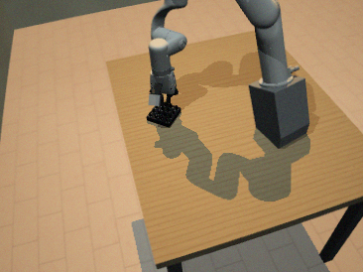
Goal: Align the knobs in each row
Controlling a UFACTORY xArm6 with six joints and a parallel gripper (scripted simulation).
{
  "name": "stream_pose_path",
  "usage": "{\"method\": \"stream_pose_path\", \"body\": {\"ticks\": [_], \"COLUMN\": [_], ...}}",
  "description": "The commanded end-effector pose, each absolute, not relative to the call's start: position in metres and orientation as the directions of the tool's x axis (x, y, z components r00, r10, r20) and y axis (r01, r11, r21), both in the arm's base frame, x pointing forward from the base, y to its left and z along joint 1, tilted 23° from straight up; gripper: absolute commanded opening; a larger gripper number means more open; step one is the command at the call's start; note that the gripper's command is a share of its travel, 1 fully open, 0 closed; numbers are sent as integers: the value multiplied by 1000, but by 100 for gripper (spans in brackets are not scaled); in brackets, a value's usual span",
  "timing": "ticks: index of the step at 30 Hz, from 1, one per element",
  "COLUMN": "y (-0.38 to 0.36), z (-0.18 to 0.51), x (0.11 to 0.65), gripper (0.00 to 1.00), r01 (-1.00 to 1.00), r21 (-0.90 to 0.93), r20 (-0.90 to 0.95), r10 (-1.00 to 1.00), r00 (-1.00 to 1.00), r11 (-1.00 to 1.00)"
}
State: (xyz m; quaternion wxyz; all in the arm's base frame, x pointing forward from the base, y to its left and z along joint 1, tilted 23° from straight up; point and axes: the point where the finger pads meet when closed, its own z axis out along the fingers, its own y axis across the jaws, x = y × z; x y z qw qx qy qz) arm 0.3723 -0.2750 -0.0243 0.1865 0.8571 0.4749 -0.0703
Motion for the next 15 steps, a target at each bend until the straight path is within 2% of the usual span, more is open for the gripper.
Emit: {"method": "stream_pose_path", "body": {"ticks": [1,15], "y": [-275,-273], "z": [-23,-18], "x": [373,373], "gripper": [19,19], "r01": [840,840], "r21": [256,256], "r20": [-297,-297], "r10": [788,788], "r00": [539,539], "r11": [-478,-478]}}
